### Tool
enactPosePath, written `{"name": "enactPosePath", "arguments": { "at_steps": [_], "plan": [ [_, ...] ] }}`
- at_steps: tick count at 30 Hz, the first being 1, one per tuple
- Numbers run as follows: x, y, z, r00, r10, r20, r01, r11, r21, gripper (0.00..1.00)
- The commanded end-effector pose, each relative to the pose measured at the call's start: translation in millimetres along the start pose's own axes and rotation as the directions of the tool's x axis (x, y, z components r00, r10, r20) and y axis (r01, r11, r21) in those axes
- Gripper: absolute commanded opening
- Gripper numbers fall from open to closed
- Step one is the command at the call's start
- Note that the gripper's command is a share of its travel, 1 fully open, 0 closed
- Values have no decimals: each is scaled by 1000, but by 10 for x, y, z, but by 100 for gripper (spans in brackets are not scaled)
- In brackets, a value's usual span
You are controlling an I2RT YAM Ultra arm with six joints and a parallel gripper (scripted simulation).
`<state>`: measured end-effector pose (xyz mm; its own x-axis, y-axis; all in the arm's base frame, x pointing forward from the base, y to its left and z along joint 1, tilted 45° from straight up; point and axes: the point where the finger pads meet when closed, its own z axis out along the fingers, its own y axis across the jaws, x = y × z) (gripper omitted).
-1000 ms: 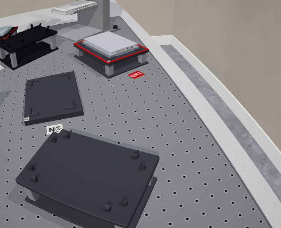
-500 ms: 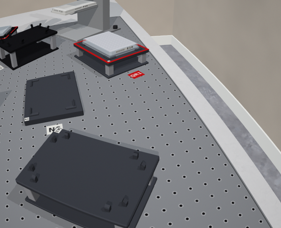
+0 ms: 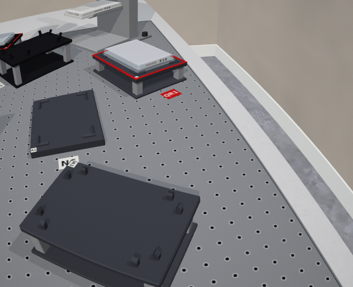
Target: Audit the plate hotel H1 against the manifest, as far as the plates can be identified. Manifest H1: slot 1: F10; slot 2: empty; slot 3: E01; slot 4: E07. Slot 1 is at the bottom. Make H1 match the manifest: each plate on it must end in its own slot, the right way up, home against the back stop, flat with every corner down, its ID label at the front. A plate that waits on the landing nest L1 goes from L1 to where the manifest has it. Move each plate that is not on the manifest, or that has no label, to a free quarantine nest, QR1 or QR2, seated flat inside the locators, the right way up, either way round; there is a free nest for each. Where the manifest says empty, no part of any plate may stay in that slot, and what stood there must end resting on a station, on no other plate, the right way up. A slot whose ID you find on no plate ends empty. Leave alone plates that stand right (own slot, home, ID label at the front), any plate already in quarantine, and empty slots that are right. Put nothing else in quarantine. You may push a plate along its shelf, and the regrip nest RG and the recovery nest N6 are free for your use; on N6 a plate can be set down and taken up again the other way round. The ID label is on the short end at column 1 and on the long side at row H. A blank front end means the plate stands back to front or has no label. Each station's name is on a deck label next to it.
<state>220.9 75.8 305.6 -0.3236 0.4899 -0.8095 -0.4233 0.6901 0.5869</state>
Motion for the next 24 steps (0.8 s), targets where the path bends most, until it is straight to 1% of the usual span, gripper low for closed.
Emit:
{"name": "enactPosePath", "arguments": {
  "at_steps": [1,8,24],
  "plan": [
    [-39,9,-6,1000,-9,14,9,1000,5,86],
    [-39,9,-6,1000,-9,14,9,1000,5,86],
    [-122,9,108,1000,-9,14,9,1000,4,86]
  ]
}}
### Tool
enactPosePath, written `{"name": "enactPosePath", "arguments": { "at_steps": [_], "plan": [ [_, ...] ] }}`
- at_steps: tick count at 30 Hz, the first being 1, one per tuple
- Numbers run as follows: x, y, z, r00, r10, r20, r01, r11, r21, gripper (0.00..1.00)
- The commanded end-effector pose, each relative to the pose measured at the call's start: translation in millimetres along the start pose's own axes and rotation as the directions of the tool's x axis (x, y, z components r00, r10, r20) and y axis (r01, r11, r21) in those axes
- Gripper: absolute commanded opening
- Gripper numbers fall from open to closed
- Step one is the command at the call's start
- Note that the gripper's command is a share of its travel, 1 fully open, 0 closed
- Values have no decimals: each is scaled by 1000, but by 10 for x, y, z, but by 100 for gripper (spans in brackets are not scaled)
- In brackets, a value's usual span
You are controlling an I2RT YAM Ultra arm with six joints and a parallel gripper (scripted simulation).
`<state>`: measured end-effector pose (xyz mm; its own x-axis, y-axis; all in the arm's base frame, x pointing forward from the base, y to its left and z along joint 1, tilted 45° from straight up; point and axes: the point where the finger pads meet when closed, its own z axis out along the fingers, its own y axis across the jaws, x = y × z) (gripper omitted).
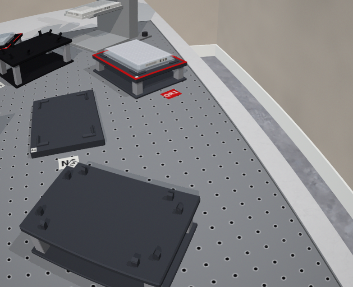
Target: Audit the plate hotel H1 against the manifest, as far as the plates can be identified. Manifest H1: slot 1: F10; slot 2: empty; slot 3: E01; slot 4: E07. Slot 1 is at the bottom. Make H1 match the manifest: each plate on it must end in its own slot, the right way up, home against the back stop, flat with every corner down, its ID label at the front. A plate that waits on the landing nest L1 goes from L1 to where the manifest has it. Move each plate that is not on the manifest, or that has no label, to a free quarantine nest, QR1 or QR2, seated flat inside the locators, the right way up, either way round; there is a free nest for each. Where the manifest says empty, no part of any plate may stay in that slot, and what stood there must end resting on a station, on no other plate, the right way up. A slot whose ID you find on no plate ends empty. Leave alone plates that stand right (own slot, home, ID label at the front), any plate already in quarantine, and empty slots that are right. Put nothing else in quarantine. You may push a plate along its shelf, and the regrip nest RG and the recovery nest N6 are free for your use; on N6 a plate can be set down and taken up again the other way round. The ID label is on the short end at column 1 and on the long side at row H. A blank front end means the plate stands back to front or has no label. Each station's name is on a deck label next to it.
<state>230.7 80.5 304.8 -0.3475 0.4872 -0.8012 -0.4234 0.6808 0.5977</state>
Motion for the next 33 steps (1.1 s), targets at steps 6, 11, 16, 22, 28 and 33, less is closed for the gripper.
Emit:
{"name": "enactPosePath", "arguments": {
  "at_steps": [6,11,16,22,28,33],
  "plan": [
    [-159,26,43,999,-23,36,22,1000,10,86],
    [-178,26,67,999,-23,37,22,1000,10,86],
    [-206,26,108,999,-23,37,23,1000,10,86],
    [-243,27,156,999,-23,37,23,1000,10,86],
    [-267,27,188,999,-23,37,23,1000,10,86],
    [-294,27,230,999,-23,37,23,1000,10,86]
  ]
}}
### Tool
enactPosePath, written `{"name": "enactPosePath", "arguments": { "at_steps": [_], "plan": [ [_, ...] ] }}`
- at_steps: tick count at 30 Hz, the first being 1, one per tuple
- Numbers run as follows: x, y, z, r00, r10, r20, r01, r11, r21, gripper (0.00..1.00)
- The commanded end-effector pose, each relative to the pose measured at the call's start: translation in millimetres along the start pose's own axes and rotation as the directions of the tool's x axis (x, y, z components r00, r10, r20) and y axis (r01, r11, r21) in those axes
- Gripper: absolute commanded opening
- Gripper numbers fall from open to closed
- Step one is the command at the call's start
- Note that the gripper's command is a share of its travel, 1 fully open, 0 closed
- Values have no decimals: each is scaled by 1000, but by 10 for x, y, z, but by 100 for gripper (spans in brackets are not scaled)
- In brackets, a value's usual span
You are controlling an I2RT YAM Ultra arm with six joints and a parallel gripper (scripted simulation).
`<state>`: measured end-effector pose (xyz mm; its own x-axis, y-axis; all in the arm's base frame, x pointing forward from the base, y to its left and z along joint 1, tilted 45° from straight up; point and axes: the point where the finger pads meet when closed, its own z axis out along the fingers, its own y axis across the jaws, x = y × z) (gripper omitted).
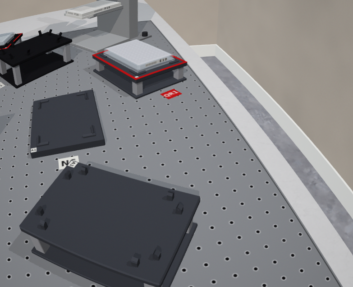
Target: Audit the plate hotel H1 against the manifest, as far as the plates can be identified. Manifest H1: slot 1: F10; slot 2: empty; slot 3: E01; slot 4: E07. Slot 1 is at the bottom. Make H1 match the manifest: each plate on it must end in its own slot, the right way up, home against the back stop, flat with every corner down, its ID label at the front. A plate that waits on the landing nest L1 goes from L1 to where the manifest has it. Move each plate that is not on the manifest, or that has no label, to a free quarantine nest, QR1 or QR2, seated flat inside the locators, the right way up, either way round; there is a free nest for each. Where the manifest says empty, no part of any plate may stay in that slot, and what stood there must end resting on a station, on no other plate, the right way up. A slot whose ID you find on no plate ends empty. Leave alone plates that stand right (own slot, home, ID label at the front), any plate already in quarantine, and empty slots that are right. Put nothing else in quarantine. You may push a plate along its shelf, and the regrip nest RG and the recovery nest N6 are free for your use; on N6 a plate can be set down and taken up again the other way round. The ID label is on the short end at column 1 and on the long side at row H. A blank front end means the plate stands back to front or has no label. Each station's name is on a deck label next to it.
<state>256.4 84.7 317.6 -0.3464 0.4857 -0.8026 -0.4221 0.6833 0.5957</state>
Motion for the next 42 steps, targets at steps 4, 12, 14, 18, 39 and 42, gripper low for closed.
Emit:
{"name": "enactPosePath", "arguments": {
  "at_steps": [4,12,14,18,39,42],
  "plan": [
    [-147,30,29,999,-21,37,20,1000,7,86],
    [-181,31,78,999,-21,38,20,1000,7,86],
    [-191,31,95,999,-21,38,20,1000,7,86],
    [-213,31,129,999,-21,38,20,1000,7,86],
    [-269,31,224,999,-21,38,20,1000,7,86],
    [-264,31,227,999,-21,38,20,1000,7,86]
  ]
}}
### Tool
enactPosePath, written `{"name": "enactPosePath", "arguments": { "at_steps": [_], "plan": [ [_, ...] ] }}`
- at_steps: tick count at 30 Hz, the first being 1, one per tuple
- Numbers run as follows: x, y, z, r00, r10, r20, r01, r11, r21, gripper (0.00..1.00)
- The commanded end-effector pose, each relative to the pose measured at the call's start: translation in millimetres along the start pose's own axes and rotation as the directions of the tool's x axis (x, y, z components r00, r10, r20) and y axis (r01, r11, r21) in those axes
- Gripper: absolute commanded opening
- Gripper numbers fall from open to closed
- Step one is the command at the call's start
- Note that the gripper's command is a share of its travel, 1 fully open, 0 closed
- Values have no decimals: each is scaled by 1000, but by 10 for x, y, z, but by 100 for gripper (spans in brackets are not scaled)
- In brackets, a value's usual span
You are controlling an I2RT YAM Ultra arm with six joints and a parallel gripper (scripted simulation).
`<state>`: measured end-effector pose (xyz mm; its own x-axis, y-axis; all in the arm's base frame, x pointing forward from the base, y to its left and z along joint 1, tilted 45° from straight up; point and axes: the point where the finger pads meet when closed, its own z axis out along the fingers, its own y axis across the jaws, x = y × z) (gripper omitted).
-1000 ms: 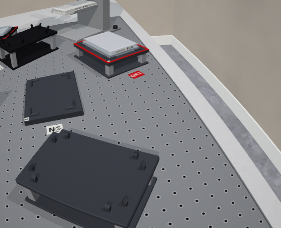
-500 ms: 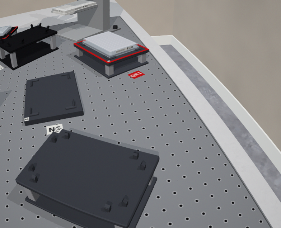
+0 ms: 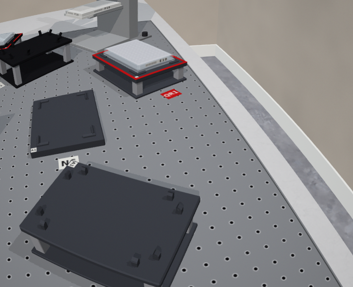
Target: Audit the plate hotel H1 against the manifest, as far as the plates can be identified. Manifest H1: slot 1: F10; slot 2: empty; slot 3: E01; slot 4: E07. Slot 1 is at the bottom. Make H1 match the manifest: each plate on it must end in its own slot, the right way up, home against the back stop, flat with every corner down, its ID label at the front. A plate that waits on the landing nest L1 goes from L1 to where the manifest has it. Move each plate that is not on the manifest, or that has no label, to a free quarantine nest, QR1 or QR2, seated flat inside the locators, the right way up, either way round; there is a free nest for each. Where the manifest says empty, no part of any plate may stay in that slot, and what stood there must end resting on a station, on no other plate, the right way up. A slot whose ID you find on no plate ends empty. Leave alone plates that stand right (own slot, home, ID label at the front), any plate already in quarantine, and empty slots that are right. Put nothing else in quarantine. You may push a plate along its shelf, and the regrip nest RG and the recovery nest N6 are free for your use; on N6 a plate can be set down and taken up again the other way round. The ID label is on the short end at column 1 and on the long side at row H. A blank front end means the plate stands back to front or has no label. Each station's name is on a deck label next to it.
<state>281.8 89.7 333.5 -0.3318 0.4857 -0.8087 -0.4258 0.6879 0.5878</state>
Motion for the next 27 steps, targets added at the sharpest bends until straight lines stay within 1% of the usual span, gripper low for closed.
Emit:
{"name": "enactPosePath", "arguments": {
  "at_steps": [1,22,27],
  "plan": [
    [-73,8,-7,1000,-11,26,11,1000,7,86],
    [-49,8,8,1000,-11,26,11,1000,7,86],
    [-59,8,39,1000,-11,26,11,1000,7,86]
  ]
}}
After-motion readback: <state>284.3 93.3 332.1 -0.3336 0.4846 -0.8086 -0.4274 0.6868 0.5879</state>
